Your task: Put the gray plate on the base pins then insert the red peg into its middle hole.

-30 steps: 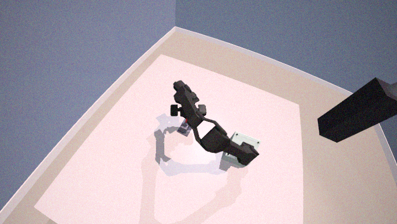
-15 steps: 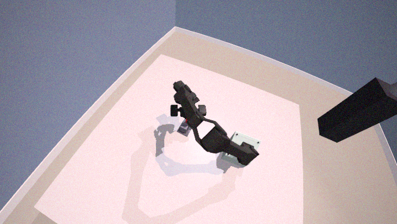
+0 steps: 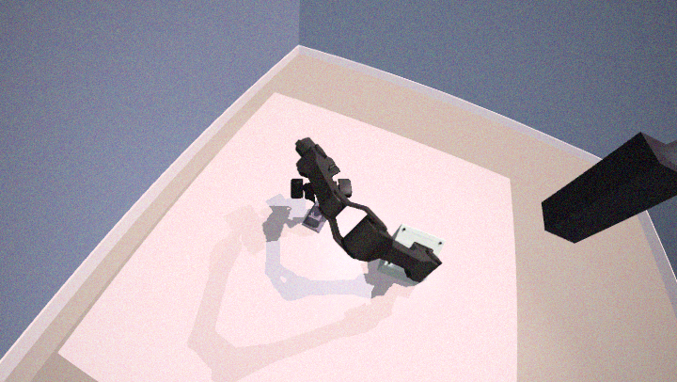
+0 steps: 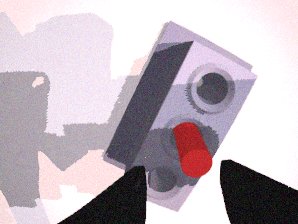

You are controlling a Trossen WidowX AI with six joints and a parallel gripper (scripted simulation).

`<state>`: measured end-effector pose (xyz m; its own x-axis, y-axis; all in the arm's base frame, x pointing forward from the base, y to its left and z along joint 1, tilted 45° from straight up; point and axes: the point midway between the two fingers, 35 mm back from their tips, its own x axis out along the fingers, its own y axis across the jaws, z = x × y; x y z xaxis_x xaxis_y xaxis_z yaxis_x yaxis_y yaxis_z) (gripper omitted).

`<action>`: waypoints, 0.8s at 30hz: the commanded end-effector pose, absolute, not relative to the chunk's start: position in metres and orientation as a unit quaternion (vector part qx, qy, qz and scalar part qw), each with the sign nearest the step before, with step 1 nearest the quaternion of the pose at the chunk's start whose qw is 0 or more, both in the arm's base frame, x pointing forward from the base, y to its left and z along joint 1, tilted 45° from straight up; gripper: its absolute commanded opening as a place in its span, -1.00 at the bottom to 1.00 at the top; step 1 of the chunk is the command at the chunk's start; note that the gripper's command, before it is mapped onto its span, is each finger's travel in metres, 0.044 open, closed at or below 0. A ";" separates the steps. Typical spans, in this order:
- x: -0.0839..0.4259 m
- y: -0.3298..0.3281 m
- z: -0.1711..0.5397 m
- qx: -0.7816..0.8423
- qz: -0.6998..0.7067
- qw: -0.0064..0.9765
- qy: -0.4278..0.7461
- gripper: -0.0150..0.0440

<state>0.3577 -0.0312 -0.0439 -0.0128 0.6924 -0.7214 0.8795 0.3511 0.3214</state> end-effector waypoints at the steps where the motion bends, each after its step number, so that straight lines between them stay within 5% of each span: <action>1: 0.358 -0.032 -0.043 0.559 -0.110 0.424 0.704 0.02; 24: 0.353 -0.043 -0.033 0.562 -0.111 0.418 0.705 0.02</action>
<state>0.3528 -0.0410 -0.0358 -0.0178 0.7036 -0.7104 0.8888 0.3366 0.3111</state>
